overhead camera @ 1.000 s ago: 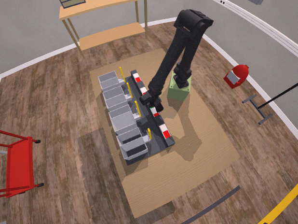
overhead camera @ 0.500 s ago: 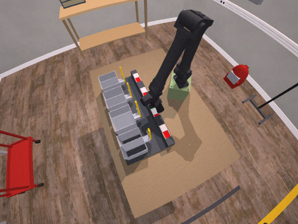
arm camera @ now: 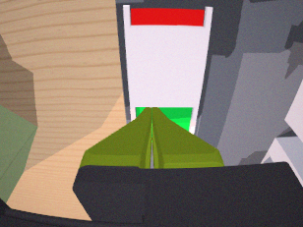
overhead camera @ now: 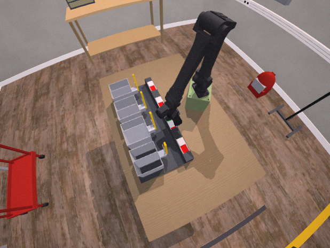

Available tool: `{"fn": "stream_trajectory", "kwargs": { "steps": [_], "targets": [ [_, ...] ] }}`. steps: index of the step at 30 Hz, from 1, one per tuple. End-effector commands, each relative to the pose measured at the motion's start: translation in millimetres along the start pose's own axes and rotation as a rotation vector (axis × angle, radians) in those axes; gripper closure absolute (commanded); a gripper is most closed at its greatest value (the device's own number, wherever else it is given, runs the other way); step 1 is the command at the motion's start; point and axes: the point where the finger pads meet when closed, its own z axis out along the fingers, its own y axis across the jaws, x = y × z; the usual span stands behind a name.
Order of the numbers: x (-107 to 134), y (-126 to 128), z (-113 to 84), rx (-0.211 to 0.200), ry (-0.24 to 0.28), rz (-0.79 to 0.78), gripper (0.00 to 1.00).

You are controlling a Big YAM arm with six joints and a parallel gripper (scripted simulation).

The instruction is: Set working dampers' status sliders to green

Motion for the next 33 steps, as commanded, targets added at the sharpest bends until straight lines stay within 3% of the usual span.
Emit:
{"fn": "stream_trajectory", "kwargs": {
  "steps": [1, 33],
  "targets": [
    [-11.9, -20.4, -10.0, 0.038, -0.014, -0.002, 1.00],
    [-17.2, -20.3, -10.0, 0.037, -0.015, -0.002, 1.00]
  ]
}}
